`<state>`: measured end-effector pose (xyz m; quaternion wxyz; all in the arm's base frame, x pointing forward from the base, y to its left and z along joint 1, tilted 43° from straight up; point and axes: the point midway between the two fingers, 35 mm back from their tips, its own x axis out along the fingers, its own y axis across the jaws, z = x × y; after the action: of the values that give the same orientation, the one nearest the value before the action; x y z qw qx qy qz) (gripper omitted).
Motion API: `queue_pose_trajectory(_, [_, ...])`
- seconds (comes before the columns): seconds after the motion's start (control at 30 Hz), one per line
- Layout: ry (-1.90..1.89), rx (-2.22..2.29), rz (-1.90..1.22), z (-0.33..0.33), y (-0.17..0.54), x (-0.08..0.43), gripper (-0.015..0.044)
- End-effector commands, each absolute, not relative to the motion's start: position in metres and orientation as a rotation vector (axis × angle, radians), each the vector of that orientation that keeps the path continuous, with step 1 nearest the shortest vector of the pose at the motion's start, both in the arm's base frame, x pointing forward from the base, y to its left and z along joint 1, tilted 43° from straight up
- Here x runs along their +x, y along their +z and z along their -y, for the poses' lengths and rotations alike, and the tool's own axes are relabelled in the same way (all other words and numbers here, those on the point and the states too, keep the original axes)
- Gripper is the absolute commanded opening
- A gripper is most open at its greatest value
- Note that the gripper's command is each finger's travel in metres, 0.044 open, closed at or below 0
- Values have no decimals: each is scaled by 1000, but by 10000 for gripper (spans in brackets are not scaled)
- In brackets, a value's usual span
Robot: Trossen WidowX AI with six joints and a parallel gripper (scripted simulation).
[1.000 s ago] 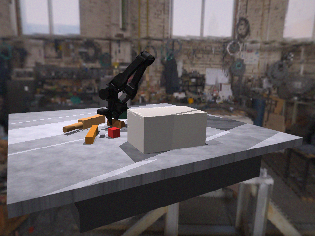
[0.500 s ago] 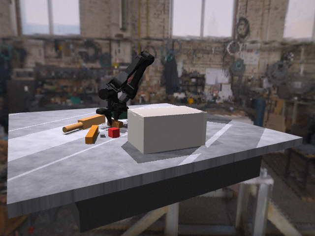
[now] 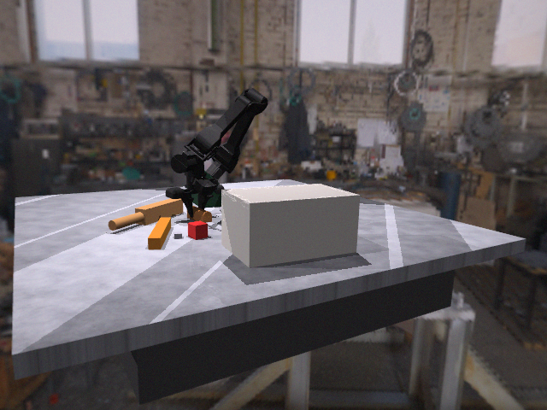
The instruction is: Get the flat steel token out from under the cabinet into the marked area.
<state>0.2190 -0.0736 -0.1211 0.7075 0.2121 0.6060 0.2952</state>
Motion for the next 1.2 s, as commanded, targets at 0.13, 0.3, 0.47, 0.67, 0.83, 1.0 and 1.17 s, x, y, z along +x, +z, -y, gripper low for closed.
queue_pose_trajectory(0.13, [620,508,-1363,76,-122,220,26])
queue_pose_trajectory(0.3, [633,498,-1359,74,-121,219,157])
queue_pose_trajectory(0.47, [632,498,-1359,74,-121,219,200])
queue_pose_trajectory(0.67, [629,496,-1357,74,-122,219,270])
queue_pose_trajectory(0.83, [630,494,-1356,74,-122,219,270])
queue_pose_trajectory(1.0, [630,494,-1356,73,-123,218,270])
queue_pose_trajectory(1.17, [627,498,-1358,70,-125,215,270])
